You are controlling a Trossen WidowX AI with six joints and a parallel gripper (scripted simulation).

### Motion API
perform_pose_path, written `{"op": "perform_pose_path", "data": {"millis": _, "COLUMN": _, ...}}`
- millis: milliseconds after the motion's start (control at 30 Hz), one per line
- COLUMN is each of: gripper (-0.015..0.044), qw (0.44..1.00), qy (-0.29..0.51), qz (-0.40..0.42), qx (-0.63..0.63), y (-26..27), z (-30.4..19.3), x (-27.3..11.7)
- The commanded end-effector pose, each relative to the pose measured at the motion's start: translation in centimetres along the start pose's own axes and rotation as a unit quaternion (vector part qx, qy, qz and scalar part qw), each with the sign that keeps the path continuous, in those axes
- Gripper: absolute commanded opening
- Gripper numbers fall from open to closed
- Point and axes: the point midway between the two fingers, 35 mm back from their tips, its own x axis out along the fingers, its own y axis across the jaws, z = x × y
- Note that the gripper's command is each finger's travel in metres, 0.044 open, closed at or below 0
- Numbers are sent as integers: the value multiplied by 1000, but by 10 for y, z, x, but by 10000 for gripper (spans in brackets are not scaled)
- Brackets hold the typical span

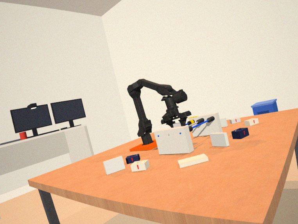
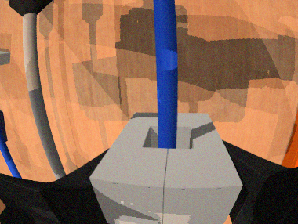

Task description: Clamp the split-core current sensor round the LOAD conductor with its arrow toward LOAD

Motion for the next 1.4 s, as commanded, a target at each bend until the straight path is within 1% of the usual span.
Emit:
{"op": "perform_pose_path", "data": {"millis": 0, "gripper": 0, "qw": 1000, "qy": 0, "qz": 1, "qx": 0, "y": 1, "z": 0, "x": 0}}
{"op": "perform_pose_path", "data": {"millis": 300, "gripper": 0, "qw": 1000, "qy": 0, "qz": 1, "qx": 0, "y": 1, "z": 0, "x": 4}}
{"op": "perform_pose_path", "data": {"millis": 633, "gripper": 263, "qw": 1000, "qy": 0, "qz": 1, "qx": 0, "y": 1, "z": 0, "x": 1}}
{"op": "perform_pose_path", "data": {"millis": 1367, "gripper": 268, "qw": 1000, "qy": 0, "qz": 1, "qx": 0, "y": 1, "z": 0, "x": 1}}
